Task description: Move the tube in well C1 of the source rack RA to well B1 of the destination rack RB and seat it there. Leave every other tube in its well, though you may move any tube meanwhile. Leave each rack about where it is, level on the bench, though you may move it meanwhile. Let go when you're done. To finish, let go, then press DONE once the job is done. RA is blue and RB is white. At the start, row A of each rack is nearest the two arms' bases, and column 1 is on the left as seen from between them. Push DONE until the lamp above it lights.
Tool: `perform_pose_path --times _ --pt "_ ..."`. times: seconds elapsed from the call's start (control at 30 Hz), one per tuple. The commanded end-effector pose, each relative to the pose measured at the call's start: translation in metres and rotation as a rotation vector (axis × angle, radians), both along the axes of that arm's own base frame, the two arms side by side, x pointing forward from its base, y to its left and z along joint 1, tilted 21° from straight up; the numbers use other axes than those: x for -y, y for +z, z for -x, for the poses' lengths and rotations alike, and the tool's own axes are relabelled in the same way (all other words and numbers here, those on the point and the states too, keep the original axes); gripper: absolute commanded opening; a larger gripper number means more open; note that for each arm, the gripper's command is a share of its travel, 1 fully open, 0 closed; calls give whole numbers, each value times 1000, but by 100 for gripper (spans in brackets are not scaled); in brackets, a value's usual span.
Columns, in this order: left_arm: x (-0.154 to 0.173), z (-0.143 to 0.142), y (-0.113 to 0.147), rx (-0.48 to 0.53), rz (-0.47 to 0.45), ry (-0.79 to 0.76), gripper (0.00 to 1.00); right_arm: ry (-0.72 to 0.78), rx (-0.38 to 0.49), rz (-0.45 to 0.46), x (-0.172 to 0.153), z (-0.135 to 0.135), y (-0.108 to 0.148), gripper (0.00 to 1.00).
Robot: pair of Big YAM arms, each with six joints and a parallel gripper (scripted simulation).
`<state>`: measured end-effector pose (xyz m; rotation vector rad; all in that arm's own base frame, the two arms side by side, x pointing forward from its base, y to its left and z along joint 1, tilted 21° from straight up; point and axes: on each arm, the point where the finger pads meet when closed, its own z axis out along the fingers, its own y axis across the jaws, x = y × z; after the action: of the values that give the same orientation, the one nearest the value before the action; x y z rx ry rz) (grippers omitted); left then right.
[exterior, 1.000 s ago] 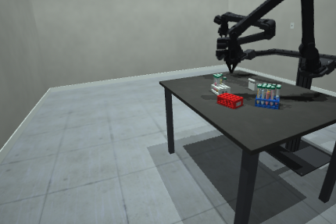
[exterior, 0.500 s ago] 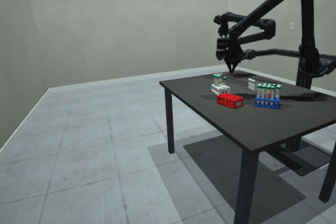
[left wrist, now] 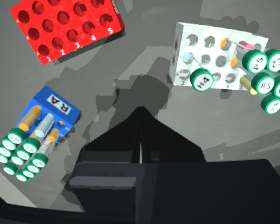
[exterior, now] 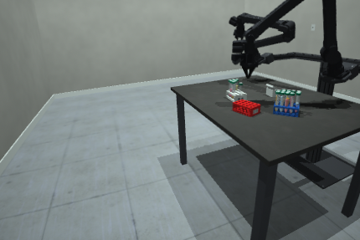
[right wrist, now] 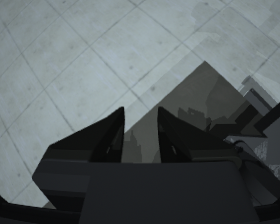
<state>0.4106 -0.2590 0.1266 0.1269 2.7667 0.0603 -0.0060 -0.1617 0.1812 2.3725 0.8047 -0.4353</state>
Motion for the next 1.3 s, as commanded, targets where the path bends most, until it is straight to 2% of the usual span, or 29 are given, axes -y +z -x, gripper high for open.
perform_pose_path --times 0.0,0.17,0.2,0.27,0.77,0.83,0.87,0.9,1.27 --pt "-2 -5 -7 -9 -8 17 0 0 8 33 2 -1 16 30" --pt "-2 -5 -7 -9 -8 17 0 0 8 33 2 -1 16 30" --pt "18 -9 8 13 9 0 0 0 8 33 2 -1 16 30" --pt "18 -9 8 13 9 0 0 0 8 33 2 -1 16 30" --pt "78 -12 7 12 10 -1 0 0 8 33 2 -1 16 30" --pt "78 -12 7 12 10 -1 0 0 8 33 2 -1 16 30" --pt "66 -21 7 12 11 27 0 0 8 33 2 -1 16 30" --pt "62 -16 0 -2 -1 27 0 0 8 33 2 -1 16 30" --pt "64 -15 -2 1 1 19 0 0 8 33 2 -1 16 30"
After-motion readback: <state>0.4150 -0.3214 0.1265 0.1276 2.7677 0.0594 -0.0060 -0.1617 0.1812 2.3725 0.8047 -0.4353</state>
